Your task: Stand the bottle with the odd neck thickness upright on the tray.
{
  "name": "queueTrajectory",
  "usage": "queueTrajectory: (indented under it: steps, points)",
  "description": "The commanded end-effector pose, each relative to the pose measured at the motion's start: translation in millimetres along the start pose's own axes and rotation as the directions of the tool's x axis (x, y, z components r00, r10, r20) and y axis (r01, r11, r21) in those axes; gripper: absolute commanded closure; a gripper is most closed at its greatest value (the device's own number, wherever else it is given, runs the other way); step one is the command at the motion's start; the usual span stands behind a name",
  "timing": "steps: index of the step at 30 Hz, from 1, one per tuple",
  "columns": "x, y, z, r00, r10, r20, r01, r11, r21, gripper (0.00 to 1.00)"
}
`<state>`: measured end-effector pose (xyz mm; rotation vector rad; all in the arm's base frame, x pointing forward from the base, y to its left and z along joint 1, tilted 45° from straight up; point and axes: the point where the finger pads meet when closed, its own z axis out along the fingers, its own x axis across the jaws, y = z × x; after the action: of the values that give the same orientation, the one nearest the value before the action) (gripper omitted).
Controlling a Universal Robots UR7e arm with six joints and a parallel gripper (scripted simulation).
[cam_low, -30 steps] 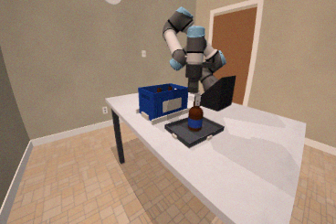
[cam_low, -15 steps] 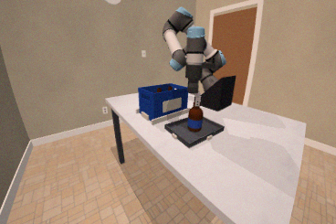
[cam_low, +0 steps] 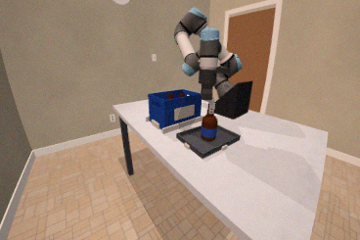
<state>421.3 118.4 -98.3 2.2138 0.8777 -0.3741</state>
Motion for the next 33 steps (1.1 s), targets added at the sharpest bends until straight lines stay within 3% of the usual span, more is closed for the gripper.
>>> queueTrajectory:
  steps: [1,25,26,33]
  points:
    - [-1.5,-0.9,1.6,1.000,-0.002,0.003,0.002,1.000,0.000,1.00]
    - [-1.5,-0.9,1.6,1.000,-0.002,0.003,0.002,1.000,0.000,1.00]
    - [-1.5,-0.9,1.6,1.000,-0.002,0.003,0.002,1.000,0.000,0.00]
    - [-1.6,-0.9,1.6,1.000,-0.002,0.003,0.002,1.000,0.000,0.00]
